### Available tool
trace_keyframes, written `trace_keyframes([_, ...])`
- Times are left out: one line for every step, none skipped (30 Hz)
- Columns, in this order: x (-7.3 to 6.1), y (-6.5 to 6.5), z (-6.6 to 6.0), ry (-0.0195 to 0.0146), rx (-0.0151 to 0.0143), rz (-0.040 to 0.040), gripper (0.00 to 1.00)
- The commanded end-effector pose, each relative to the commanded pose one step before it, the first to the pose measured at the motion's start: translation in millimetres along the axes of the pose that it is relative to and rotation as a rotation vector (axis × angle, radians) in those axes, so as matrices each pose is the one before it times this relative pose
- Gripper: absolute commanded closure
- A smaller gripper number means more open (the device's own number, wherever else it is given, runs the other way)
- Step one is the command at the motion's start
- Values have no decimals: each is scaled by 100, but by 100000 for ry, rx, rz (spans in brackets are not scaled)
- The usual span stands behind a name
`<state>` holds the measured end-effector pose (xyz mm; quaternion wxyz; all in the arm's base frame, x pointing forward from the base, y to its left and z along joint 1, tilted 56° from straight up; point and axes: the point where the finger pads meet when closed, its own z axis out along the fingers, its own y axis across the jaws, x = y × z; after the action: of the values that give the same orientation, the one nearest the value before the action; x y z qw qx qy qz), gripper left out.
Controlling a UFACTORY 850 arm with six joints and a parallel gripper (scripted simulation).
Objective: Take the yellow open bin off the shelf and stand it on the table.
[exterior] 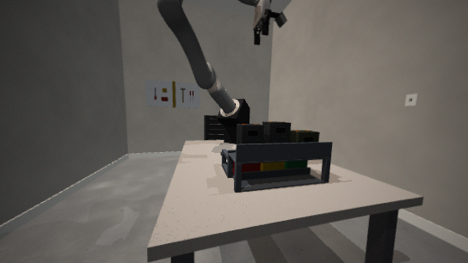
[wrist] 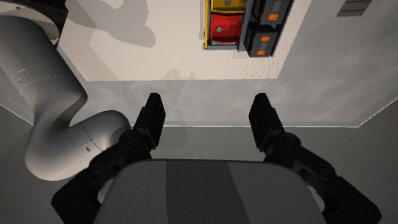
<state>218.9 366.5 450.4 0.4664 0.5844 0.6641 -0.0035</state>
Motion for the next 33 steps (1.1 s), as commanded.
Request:
trace_keyframes([9, 17, -51, 101, -31, 45, 0])
trace_keyframes([0, 0, 0, 0, 0, 0, 0])
trace_keyframes([0, 0, 0, 0, 0, 0, 0])
trace_keyframes([0, 0, 0, 0, 0, 0, 0])
trace_keyframes([15, -5, 0, 1, 0, 1, 0])
trace_keyframes([16, -6, 0, 0, 0, 0, 0])
trace_keyframes([16, -6, 0, 0, 0, 0, 0])
trace_keyframes([16, -6, 0, 0, 0, 0, 0])
trace_keyframes([16, -6, 0, 0, 0, 0, 0])
trace_keyframes([0, 0, 0, 0, 0, 0, 0])
trace_keyframes([0, 0, 0, 0, 0, 0, 0])
trace_keyframes([0, 0, 0, 0, 0, 0, 0])
trace_keyframes([0, 0, 0, 0, 0, 0, 0])
trace_keyframes([0, 0, 0, 0, 0, 0, 0])
trace_keyframes([0, 0, 0, 0, 0, 0, 0])
trace_keyframes([0, 0, 0, 0, 0, 0, 0])
trace_keyframes([0, 0, 0, 0, 0, 0, 0])
trace_keyframes([0, 0, 0, 0, 0, 0, 0])
trace_keyframes([0, 0, 0, 0, 0, 0, 0])
trace_keyframes([0, 0, 0, 0, 0, 0, 0])
trace_keyframes([0, 0, 0, 0, 0, 0, 0])
trace_keyframes([2, 0, 1000, 0, 0, 1, 0])
trace_keyframes([2, -1, 1000, 0, 0, 0, 0])
trace_keyframes([2, -1, 1000, 0, 0, 0, 0])
trace_keyframes([2, -1, 1000, 0, 0, 0, 0])
trace_keyframes([2, -1, 1000, 0, 0, 0, 0])
trace_keyframes([0, 0, 0, 0, 0, 0, 0])
trace_keyframes([0, 0, 0, 0, 0, 0, 0])
trace_keyframes([0, 0, 0, 0, 0, 0, 0])
trace_keyframes([0, 0, 0, 0, 0, 0, 0])
trace_keyframes([0, 0, 0, 0, 0, 0, 0])
trace_keyframes([0, 0, 0, 0, 0, 0, 0])
trace_keyframes([0, 0, 0, 0, 0, 0, 0])
